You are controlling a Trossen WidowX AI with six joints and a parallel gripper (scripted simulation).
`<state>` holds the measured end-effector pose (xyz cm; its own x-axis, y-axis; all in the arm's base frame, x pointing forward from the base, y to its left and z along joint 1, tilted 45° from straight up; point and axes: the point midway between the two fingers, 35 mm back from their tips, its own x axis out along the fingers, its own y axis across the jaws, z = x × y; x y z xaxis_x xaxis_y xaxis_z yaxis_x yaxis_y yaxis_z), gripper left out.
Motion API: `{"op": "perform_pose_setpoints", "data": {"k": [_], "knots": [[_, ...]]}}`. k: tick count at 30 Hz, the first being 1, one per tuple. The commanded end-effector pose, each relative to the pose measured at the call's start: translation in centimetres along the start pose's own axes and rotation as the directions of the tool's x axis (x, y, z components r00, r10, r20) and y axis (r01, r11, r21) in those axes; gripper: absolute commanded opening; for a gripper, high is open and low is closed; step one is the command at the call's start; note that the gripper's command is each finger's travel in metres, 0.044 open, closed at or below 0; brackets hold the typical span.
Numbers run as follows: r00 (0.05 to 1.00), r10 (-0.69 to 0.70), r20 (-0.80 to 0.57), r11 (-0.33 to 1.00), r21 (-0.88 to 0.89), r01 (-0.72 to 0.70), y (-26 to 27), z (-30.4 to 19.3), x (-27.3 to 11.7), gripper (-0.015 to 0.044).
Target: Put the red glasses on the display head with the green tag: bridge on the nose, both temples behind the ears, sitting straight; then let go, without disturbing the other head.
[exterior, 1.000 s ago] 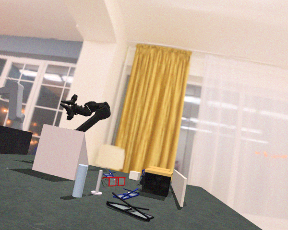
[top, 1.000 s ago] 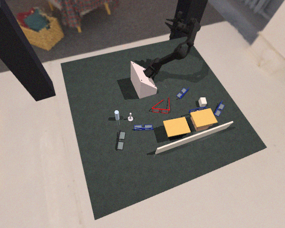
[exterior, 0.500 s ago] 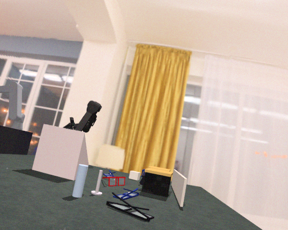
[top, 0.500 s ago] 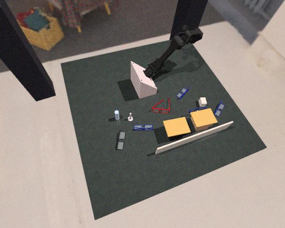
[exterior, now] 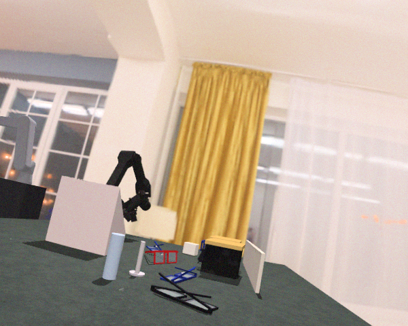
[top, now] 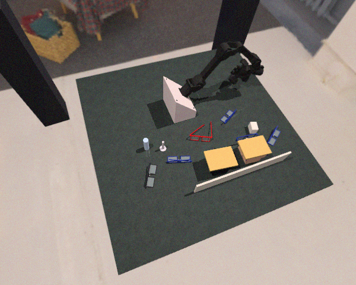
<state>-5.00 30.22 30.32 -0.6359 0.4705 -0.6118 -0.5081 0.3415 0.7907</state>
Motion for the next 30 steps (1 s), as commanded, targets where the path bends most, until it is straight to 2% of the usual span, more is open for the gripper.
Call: {"op": "perform_pose_setpoints", "data": {"k": [1,8,17,24,30], "knots": [[0.995,-0.034,0.096,0.994,0.108,0.024,-2.7,4.0,-1.2,0.0000],[0.960,-0.111,0.259,0.951,0.308,0.027,-8.9,10.1,-5.0,0.0000],[0.860,-0.257,0.441,0.814,0.578,-0.052,-20.3,15.2,-12.9,0.0000],[0.771,-0.378,0.513,0.643,0.745,-0.180,-30.2,15.0,-19.6,0.0000],[0.704,-0.473,0.530,0.465,0.829,-0.312,-38.9,11.9,-24.7,0.0000]]}}
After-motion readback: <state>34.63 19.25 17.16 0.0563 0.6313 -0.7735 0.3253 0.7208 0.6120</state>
